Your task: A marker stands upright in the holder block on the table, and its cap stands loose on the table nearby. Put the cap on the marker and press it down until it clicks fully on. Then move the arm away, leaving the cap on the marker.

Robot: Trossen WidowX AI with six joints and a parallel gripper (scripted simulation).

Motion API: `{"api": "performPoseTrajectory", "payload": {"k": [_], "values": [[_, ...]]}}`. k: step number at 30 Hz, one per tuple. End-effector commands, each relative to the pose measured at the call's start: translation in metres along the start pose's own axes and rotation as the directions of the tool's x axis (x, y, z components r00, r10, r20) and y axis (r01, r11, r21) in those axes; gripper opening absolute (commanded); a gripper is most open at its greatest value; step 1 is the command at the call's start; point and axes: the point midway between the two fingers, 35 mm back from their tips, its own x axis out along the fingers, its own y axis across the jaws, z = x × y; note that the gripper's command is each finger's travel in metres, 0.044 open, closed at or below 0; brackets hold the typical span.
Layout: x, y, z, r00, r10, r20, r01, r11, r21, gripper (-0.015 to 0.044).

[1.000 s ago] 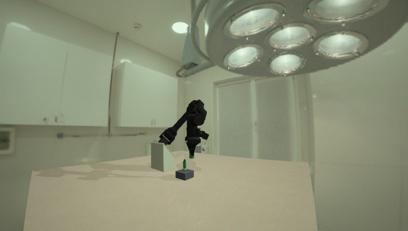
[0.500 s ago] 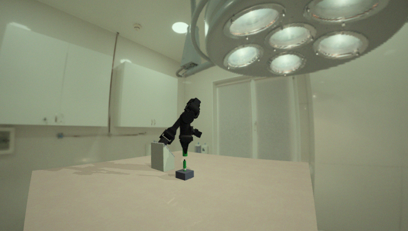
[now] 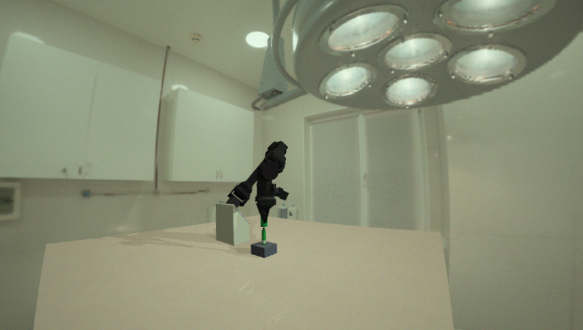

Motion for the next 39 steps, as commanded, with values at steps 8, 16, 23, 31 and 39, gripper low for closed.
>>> {"api": "performPoseTrajectory", "payload": {"k": [8, 16, 23, 31, 39], "values": [[0.022, 0.002, -0.001, 1.000, 0.013, 0.004, -0.013, 1.000, 0.012, 0.0000], [0.035, 0.003, -0.001, 1.000, 0.014, 0.004, -0.014, 1.000, 0.012, 0.0000], [0.046, 0.004, -0.002, 1.000, 0.015, 0.005, -0.015, 1.000, 0.011, 0.0000], [0.058, 0.005, -0.002, 1.000, 0.015, 0.006, -0.015, 1.000, 0.011, 0.0000], [0.070, 0.004, 0.000, 1.000, 0.016, 0.006, -0.016, 1.000, 0.011, 0.0000]]}}
